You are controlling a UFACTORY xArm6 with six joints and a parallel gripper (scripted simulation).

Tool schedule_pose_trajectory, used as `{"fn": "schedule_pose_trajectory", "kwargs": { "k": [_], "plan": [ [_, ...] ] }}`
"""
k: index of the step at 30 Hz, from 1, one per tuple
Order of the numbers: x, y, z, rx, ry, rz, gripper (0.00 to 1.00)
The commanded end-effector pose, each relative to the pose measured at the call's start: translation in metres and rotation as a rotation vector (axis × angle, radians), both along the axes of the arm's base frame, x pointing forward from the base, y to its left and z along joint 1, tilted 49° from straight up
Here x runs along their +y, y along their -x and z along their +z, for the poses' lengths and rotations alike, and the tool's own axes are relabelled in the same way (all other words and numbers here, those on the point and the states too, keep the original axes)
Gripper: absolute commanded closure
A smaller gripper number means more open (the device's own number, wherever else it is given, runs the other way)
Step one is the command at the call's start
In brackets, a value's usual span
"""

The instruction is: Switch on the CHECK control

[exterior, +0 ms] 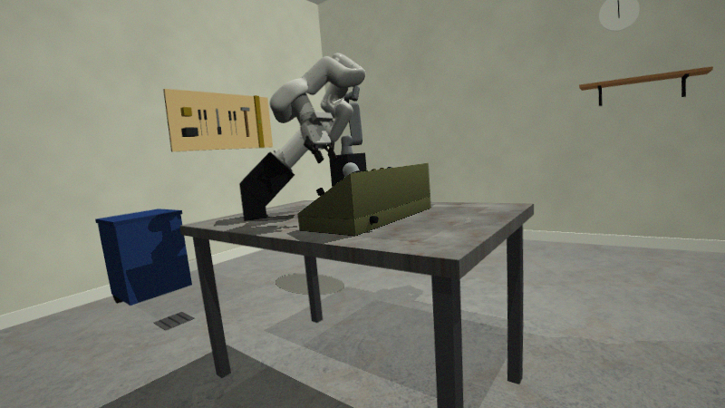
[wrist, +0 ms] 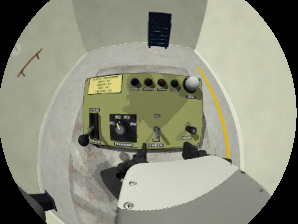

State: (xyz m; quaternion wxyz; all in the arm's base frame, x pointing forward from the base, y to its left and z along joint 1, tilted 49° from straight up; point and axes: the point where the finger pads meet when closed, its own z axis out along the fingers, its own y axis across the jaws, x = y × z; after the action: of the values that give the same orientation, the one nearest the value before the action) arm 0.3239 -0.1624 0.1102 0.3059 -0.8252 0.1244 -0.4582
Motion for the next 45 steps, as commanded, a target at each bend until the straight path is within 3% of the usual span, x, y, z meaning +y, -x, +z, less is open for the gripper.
{"fn": "schedule_pose_trajectory", "kwargs": {
  "k": [1,4,5,45],
  "plan": [
    [0.0149,0.018,-0.0221,0.0,-0.001,-0.003,0.24],
    [0.0209,0.0236,-0.0284,-0.001,-0.002,-0.002,0.24],
    [0.0209,0.0236,-0.0284,-0.001,-0.002,-0.002,1.0],
    [0.0212,0.0231,-0.0286,-0.001,-0.002,-0.002,1.0]
  ]
}}
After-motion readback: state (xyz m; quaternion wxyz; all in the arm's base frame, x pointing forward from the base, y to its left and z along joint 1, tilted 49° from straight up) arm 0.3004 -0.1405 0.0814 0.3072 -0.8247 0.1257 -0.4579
